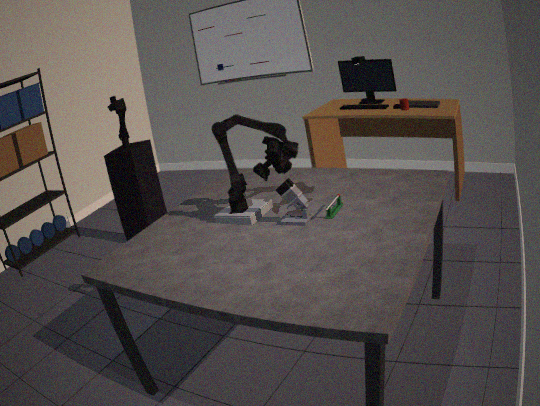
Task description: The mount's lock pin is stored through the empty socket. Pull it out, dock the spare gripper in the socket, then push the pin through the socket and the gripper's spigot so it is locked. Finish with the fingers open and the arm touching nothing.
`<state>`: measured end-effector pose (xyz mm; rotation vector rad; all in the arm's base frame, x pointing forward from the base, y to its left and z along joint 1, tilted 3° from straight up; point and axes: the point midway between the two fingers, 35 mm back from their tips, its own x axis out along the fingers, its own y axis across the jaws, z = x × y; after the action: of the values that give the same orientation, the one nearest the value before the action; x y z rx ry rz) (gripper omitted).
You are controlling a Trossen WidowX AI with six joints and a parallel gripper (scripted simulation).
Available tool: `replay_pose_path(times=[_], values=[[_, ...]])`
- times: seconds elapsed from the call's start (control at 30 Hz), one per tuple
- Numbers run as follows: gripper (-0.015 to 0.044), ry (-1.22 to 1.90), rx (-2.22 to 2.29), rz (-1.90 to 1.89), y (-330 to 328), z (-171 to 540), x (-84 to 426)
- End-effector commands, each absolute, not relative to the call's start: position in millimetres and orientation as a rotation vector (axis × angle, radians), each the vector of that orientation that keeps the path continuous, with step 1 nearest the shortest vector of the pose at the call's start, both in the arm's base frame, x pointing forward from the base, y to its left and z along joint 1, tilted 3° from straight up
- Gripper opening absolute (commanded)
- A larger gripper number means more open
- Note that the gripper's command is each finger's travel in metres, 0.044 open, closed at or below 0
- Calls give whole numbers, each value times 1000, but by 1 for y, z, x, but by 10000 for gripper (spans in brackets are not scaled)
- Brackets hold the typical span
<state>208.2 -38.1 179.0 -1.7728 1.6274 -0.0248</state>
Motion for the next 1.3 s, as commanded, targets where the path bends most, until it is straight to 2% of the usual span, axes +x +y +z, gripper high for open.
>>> replay_pose_path(times=[0.0,0.37,0.47,0.7,0.97,1.27], values=[[440,1607,-1774,-20,-40,189,209],[440,1599,-1776,-9,-41,193,210],[361,1532,-1782,23,-22,195,217],[180,1251,-1785,197,70,204,227],[180,1277,-1772,229,73,202,232],[180,1545,-1511,640,70,175,315]])
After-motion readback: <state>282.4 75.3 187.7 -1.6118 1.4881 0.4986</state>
